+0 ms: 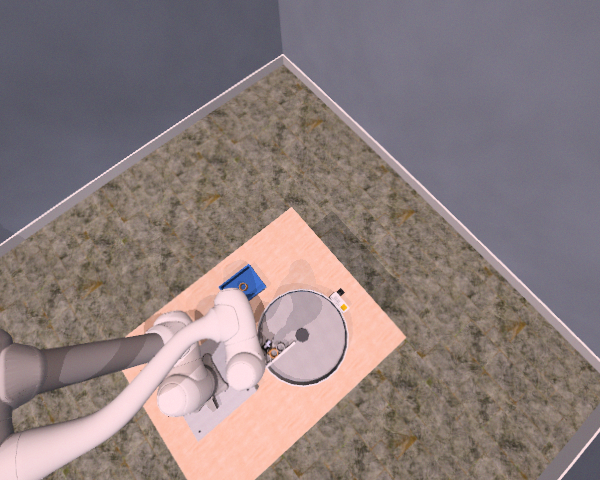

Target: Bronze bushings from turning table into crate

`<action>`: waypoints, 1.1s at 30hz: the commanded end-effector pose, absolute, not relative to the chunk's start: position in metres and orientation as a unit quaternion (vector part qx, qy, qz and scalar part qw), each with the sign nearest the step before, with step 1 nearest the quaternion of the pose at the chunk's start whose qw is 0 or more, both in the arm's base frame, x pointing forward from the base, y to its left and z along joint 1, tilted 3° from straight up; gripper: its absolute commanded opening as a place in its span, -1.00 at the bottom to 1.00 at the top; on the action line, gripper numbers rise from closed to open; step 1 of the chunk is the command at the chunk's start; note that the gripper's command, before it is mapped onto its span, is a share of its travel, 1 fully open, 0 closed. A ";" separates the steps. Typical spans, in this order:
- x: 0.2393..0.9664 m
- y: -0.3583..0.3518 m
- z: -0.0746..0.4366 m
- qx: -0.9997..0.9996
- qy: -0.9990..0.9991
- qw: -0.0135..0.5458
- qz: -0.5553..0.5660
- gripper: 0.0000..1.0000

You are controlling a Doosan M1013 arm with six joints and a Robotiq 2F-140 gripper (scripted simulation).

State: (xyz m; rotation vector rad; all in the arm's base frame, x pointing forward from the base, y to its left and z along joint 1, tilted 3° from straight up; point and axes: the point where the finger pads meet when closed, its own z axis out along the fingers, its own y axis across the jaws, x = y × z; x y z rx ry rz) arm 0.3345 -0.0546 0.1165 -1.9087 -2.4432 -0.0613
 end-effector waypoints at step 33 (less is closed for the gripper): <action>0.334 0.011 0.120 -0.615 -0.788 0.020 -0.020 -1.00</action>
